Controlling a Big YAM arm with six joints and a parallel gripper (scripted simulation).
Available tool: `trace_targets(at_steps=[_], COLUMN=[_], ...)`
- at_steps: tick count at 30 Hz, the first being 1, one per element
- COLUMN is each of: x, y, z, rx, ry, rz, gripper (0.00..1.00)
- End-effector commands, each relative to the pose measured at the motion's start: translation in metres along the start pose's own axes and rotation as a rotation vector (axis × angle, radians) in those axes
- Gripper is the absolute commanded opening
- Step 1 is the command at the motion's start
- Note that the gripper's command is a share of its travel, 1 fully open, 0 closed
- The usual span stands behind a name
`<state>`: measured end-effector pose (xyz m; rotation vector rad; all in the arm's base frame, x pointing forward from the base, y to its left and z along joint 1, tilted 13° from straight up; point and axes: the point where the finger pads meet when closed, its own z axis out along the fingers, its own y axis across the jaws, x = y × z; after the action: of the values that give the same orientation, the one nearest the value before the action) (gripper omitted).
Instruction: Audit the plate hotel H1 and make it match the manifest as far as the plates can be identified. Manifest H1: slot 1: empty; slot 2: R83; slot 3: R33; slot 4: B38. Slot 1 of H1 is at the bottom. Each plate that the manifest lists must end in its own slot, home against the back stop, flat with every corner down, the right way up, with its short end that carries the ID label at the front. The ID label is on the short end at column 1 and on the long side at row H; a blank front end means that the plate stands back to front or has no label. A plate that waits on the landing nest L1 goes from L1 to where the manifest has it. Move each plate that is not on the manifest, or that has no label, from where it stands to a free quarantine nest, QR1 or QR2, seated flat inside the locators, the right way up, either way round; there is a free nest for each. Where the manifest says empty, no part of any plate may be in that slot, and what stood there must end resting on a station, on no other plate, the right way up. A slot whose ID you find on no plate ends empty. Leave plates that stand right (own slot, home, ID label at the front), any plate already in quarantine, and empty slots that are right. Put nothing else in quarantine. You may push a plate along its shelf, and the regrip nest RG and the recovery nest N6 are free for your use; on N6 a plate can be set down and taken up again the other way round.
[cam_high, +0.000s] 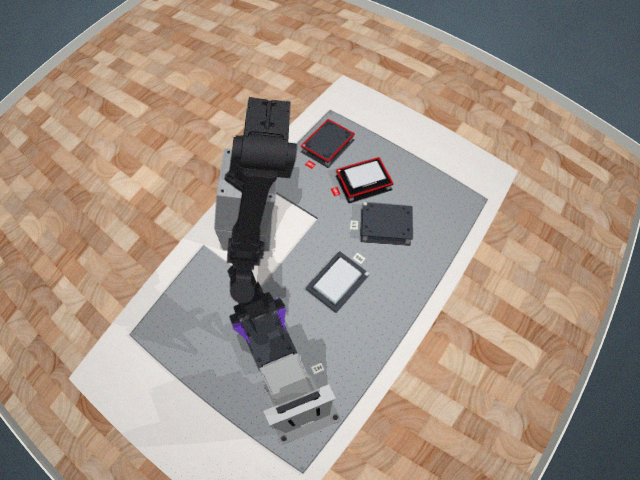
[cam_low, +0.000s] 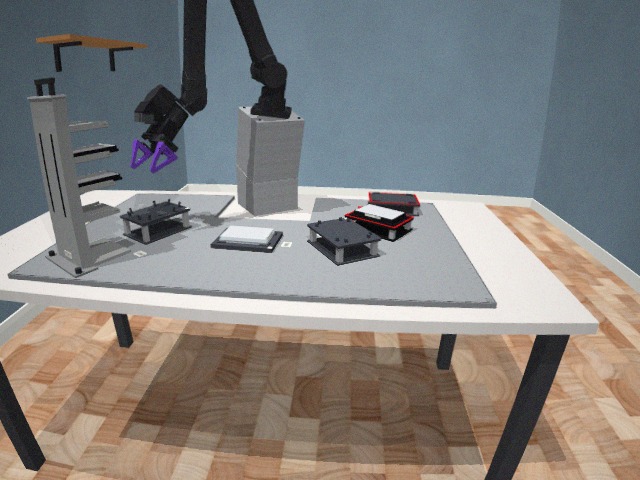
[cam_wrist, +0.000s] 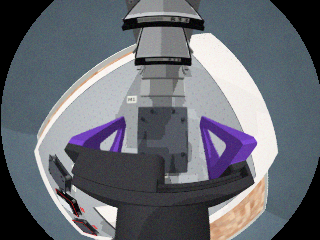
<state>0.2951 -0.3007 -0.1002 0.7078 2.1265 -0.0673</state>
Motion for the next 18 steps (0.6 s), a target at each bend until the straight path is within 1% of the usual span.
trace_targets(at_steps=[1, 6, 7, 11, 16, 18], x=[-0.018, -0.023, -0.016, -0.026, -0.033, -0.034], y=[0.001, 0.001, -0.009, 0.001, -0.003, 0.0], z=[0.005, 0.008, 0.005, 0.013, 0.016, 0.02], rx=[-0.002, -0.002, 0.015, -0.002, 0.005, -0.002], ry=[-0.025, -0.028, -0.02, -0.025, -0.031, -0.027], rz=[-0.005, -0.007, 0.015, -0.005, -0.001, -0.005], gripper=[1.0, 1.0, 1.0, 1.0, 1.0, 1.0])
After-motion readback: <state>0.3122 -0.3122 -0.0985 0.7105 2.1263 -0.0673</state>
